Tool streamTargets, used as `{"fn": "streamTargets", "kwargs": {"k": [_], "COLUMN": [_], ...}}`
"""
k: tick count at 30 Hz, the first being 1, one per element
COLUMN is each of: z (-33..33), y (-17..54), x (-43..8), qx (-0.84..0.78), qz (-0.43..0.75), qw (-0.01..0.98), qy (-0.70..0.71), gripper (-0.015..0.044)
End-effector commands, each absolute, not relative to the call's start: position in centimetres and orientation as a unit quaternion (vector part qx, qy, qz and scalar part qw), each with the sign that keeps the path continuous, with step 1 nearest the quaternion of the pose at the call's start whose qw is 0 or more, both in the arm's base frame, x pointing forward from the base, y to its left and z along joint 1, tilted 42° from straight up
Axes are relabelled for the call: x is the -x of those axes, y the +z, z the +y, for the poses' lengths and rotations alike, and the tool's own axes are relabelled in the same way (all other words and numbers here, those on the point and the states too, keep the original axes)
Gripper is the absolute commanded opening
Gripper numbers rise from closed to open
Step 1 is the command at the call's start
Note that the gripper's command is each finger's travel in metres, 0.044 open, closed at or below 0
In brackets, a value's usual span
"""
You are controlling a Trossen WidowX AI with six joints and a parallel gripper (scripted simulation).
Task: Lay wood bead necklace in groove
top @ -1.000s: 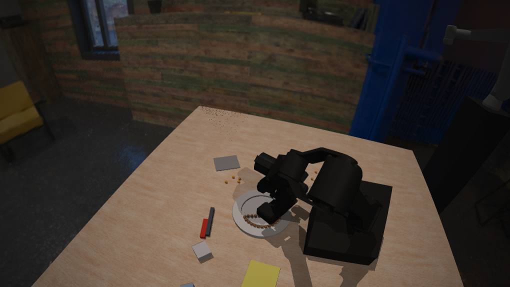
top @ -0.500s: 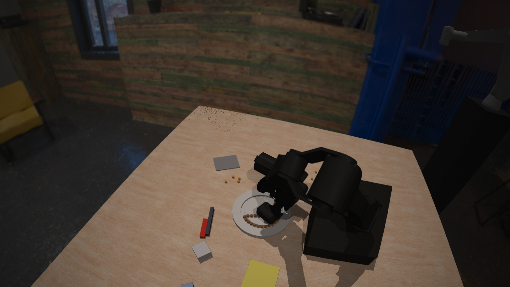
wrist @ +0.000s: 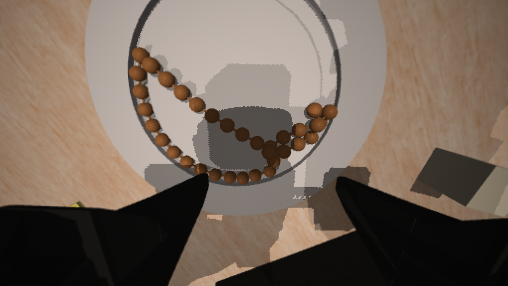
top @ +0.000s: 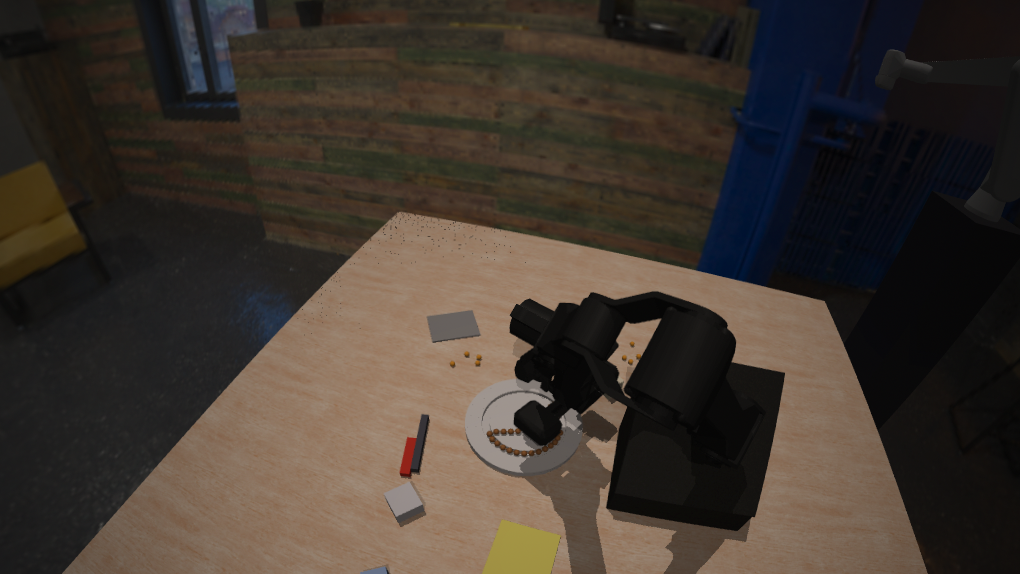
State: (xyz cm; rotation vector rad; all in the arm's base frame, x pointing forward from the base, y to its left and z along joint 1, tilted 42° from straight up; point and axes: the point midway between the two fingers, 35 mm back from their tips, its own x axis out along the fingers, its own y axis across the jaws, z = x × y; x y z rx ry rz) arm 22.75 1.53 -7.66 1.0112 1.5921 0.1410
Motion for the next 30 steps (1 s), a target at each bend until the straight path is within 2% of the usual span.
{"fn": "streamTargets", "kwargs": {"k": [1,11,14,23,26,30], "z": [1.4,1.4,1.3,1.2,1.5,1.6], "y": [-7.6,-7.6,-7.3,-4.5,-3.4,-3.1], "x": [-22.7,-22.7,-23.9,-30.7,-32.6,-33.1], "qx": [-0.431,-0.431,-0.386,-0.078,0.025,0.048], "qz": [0.684,0.684,0.677,0.559,0.498,0.482], "qw": [0.586,0.586,0.616,0.725,0.728,0.727], "qy": [0.061,0.061,0.111,0.395,0.47,0.486], "gripper": [0.044,0.044,0.0361,0.0125,0.012,0.012]}}
